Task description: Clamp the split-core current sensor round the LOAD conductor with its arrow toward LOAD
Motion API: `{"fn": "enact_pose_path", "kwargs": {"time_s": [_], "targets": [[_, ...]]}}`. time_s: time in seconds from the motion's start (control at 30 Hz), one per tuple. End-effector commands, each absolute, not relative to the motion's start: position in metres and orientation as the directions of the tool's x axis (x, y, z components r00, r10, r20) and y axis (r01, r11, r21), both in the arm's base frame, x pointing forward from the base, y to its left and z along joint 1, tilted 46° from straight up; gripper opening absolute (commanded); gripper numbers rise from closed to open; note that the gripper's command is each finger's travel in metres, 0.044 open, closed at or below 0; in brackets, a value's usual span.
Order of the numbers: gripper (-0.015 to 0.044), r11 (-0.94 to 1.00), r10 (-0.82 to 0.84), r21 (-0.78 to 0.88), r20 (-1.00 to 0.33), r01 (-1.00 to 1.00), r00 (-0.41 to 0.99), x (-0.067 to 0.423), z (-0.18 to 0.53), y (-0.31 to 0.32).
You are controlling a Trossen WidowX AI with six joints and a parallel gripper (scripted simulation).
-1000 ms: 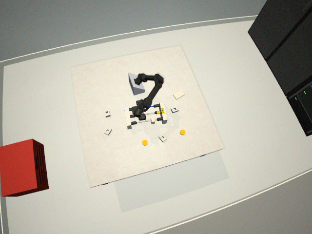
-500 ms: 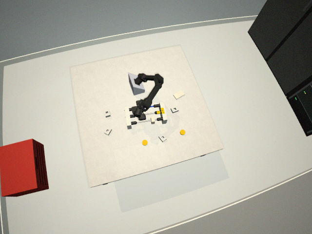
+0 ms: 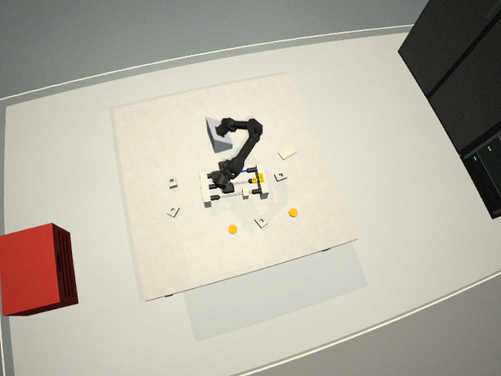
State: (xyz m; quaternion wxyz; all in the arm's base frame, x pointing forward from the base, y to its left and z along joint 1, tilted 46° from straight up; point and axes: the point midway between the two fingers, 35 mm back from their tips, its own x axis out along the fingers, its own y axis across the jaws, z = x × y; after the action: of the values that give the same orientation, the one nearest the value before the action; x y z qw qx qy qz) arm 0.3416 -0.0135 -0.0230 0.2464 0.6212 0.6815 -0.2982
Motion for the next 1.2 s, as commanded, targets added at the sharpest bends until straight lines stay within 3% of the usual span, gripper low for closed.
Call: {"fn": "enact_pose_path", "kwargs": {"time_s": [0.0,0.2,1.17], "targets": [[0.0289,0.048,0.7,-0.098,-0.707,0.994,-0.104,0.342,-0.023,-0.015],[0.044,0.048,0.7,-0.098,-0.707,0.994,-0.104,0.342,-0.023,-0.015],[0.044,0.038,0.705,-0.098,-0.703,0.994,-0.097,0.336,-0.063,0.026]]}}
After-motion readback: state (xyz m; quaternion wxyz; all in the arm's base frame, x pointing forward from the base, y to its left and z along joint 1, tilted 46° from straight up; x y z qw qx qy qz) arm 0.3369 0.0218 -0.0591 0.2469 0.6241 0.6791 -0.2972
